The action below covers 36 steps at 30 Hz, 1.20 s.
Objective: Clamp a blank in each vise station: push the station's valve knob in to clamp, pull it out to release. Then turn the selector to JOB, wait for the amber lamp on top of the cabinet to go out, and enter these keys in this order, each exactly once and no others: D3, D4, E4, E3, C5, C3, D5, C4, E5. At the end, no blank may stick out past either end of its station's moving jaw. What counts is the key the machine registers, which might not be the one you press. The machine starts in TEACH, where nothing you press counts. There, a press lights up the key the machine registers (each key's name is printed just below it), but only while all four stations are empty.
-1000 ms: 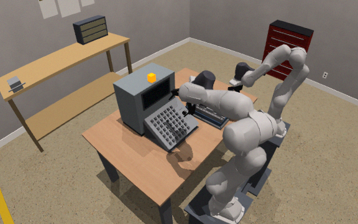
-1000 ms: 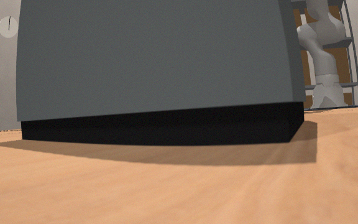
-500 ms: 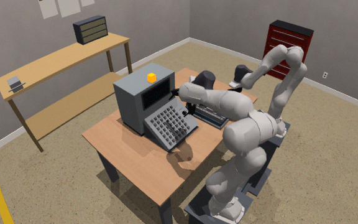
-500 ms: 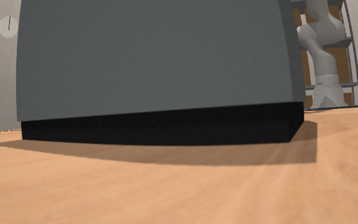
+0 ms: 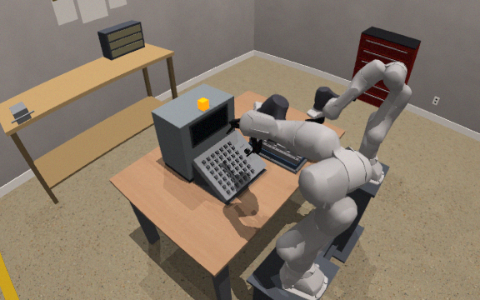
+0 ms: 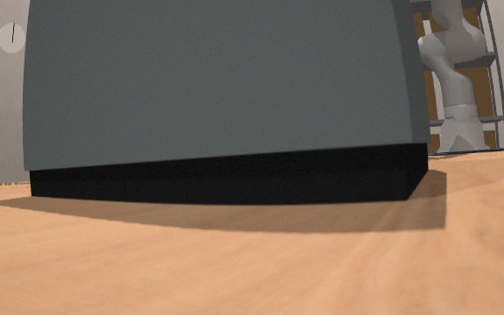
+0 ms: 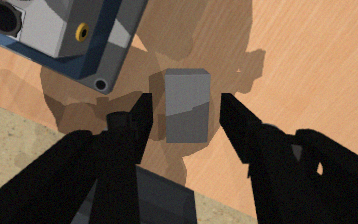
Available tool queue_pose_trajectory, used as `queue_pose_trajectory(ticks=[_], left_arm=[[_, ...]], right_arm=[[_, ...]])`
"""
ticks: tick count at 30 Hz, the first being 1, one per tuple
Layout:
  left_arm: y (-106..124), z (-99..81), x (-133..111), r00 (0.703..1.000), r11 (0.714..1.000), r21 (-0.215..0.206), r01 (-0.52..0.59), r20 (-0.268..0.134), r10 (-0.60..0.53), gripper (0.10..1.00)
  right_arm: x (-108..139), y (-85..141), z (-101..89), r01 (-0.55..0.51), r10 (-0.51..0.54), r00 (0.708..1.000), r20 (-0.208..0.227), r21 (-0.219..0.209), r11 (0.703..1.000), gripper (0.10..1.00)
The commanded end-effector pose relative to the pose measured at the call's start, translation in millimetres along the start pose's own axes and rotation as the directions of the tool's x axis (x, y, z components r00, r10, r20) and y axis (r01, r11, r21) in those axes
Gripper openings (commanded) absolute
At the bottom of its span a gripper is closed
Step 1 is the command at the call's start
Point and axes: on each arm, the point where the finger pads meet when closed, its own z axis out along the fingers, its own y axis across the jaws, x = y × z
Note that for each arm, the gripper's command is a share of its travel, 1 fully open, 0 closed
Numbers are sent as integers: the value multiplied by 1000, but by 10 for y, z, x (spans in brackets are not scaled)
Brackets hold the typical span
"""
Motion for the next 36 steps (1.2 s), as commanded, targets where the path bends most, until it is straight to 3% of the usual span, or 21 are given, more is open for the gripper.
queue_pose_trajectory(ticks=[1, 9, 10, 34, 36], left_arm=[[-1, -1, 1, 1000, 1000, 0, 0, 0, 0, 1000], [-1, -1, 1, 1000, 1000, 0, 0, 0, 0, 1000], [-1, -1, 1, 1000, 1000, 0, 0, 0, 0, 1000], [-1, -1, 1, 1000, 1000, 0, 0, 0, 0, 1000], [-1, -1, 1, 1000, 1000, 0, 0, 0, 0, 1000]], right_arm=[[5, 3, -4, 4, -4, 1000, -5, -1, 1000, 460], [5, 3, -4, 4, -4, 1000, -5, -1, 1000, 460], [5, 3, -4, 4, -4, 1000, -5, -1, 1000, 99], [5, 2, -38, 4, -4, 1000, -5, -1, 1000, 99], [4, 2, -117, 4, -4, 1000, -5, -1, 1000, 99]])
